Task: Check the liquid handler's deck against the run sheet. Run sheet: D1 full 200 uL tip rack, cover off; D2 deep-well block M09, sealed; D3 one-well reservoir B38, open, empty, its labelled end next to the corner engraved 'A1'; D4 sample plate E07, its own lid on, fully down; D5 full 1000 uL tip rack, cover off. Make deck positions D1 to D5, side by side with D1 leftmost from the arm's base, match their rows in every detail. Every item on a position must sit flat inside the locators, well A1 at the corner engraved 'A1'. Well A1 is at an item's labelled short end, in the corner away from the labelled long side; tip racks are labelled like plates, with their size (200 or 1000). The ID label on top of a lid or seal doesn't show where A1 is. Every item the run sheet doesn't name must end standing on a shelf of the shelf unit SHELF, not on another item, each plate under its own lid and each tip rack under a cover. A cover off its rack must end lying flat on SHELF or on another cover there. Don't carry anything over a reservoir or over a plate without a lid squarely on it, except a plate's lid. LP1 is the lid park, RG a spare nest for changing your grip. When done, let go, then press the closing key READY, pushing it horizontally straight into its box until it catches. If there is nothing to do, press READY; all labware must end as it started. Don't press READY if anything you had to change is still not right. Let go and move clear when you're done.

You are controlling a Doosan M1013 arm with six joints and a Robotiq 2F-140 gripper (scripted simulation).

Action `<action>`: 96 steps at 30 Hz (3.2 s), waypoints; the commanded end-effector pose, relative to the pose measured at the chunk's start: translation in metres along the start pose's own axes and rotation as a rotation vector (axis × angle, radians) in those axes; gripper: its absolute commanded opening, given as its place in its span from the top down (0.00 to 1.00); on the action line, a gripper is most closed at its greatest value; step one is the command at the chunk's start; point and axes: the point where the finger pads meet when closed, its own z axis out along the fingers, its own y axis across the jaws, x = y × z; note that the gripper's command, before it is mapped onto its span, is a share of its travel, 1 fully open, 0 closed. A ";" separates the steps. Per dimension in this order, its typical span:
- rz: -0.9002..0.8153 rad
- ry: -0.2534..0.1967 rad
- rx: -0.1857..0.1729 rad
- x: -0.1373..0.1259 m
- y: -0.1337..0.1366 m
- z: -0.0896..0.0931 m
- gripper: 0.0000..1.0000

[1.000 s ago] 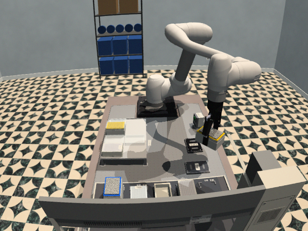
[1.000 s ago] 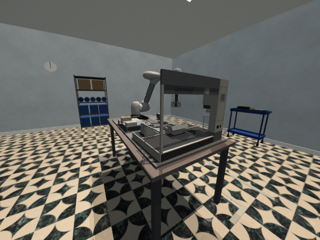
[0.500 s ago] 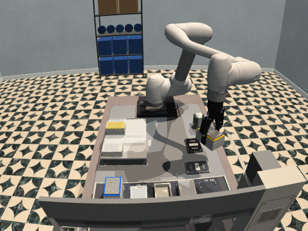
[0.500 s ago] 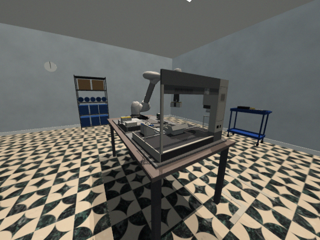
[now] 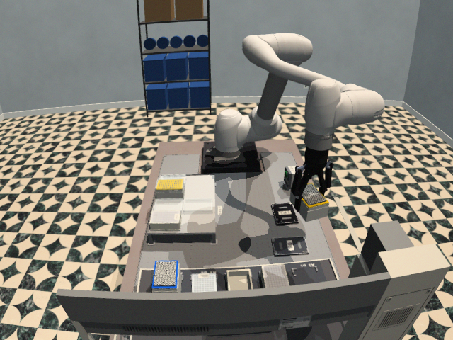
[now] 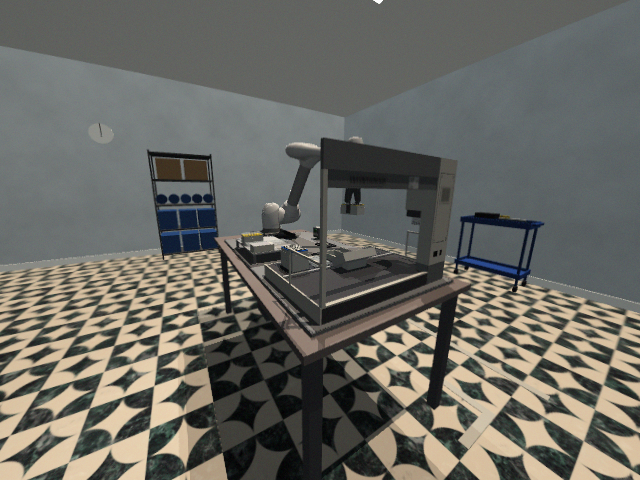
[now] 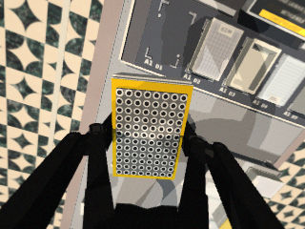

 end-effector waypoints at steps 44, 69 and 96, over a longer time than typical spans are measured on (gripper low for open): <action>0.238 0.002 0.000 0.087 0.023 -0.002 0.90; 0.238 0.002 0.000 0.154 0.041 -0.002 0.90; 0.238 0.002 0.000 0.154 0.041 -0.002 0.90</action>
